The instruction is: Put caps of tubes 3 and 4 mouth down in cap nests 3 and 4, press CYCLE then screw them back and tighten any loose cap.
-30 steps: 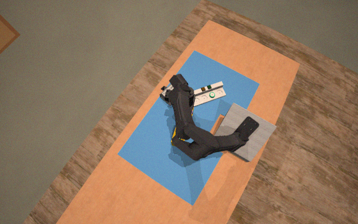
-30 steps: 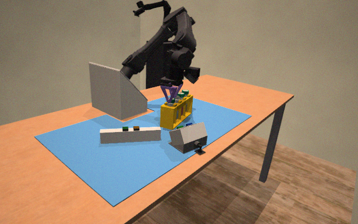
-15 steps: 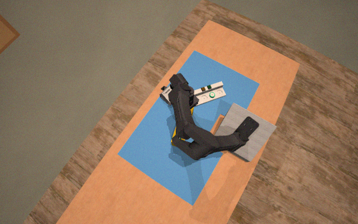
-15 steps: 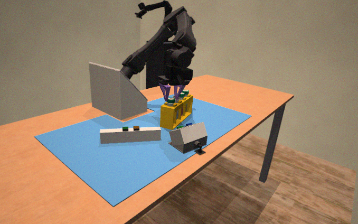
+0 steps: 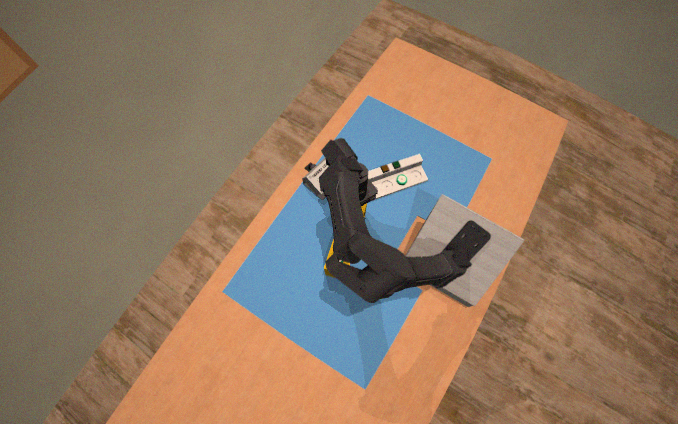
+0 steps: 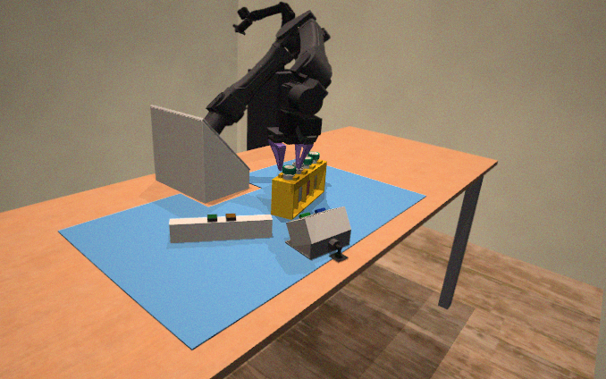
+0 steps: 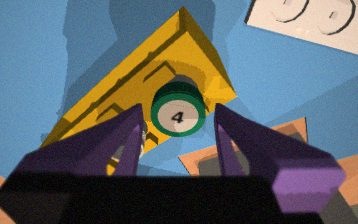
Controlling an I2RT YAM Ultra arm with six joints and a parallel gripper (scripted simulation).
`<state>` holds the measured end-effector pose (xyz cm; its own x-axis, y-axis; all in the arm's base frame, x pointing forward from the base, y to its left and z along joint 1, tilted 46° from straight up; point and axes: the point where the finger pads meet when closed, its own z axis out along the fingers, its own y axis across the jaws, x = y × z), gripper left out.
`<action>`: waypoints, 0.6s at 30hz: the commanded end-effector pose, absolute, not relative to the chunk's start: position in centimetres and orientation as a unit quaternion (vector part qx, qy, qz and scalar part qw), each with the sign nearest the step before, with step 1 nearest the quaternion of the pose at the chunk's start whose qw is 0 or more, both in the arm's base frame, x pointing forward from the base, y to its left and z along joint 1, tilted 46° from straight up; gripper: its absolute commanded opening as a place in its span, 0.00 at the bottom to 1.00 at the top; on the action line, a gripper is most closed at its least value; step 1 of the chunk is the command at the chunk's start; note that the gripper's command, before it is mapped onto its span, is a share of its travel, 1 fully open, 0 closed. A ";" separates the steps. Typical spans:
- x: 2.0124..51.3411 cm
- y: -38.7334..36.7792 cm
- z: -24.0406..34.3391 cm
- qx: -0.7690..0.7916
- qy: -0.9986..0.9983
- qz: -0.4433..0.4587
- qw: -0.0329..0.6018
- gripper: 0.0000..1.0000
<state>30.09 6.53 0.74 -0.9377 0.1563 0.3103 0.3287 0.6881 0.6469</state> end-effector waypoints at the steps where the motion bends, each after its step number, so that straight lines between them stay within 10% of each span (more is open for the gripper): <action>1: 30.6 5.9 1.0 -0.140 -0.911 -0.372 0.107 0.49; 6: 30.6 5.9 1.0 -0.140 -0.911 -0.372 0.107 0.49; 7: 30.6 5.9 1.0 -0.140 -0.911 -0.372 0.107 0.00; 18: 30.6 5.9 1.0 -0.140 -0.911 -0.372 0.107 0.00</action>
